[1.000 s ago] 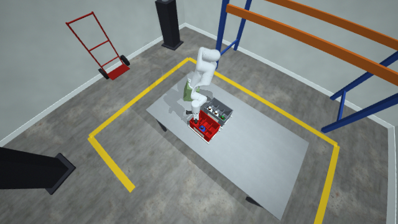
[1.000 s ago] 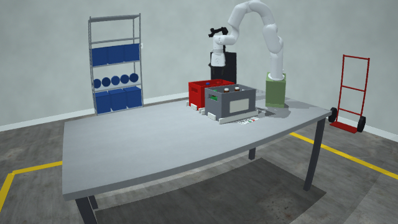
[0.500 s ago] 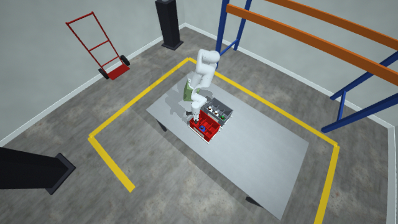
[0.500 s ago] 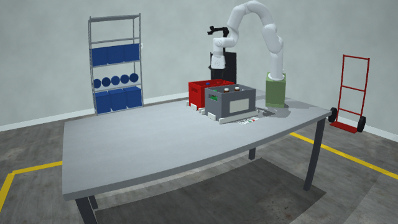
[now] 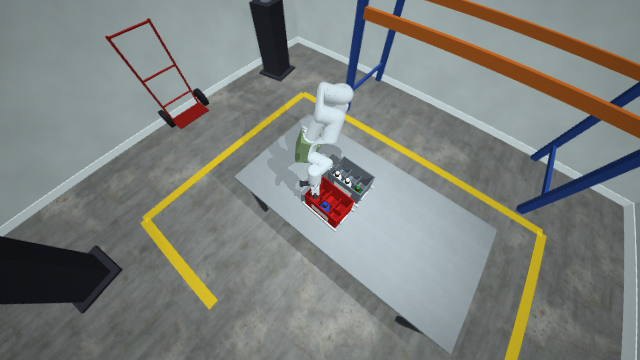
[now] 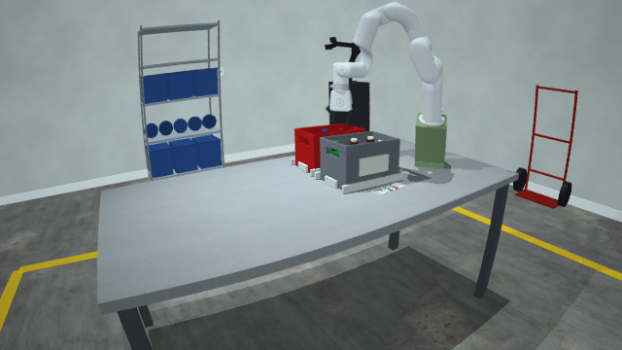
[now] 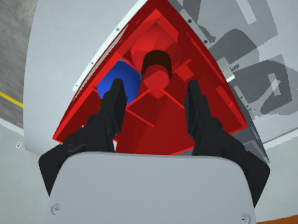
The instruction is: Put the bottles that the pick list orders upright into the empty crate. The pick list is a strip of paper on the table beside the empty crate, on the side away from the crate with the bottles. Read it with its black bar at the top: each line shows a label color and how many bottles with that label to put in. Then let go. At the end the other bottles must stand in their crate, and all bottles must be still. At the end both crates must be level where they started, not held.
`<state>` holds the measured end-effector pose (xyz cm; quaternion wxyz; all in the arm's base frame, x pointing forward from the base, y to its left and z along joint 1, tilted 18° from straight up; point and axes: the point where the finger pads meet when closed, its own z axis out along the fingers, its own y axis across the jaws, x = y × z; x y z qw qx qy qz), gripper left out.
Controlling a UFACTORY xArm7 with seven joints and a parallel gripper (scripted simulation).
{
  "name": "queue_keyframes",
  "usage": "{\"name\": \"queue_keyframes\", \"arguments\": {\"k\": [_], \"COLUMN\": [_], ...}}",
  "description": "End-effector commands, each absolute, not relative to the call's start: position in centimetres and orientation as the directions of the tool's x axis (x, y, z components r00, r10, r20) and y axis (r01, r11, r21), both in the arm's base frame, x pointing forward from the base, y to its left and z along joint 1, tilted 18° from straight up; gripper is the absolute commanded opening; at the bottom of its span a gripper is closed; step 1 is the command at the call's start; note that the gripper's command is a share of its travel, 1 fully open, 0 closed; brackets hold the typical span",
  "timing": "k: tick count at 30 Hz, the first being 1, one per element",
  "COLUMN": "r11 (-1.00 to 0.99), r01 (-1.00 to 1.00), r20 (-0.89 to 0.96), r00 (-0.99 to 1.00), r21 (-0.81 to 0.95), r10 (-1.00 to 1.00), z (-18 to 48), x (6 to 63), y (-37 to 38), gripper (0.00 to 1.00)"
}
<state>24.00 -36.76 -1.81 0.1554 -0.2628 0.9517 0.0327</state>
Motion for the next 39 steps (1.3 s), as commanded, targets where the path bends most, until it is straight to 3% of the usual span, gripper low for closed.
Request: {"name": "queue_keyframes", "arguments": {"k": [1, 39], "r11": [0.861, 0.860], "r01": [-0.509, -0.509], "r20": [-0.312, -0.312], "r00": [-0.814, -0.814], "r21": [-0.023, -0.023], "r10": [-0.490, -0.490], "z": [-2.1, -5.8], "x": [24.1, 25.2], "y": [-36.9, -36.3], "gripper": [0.65, 0.65]}}
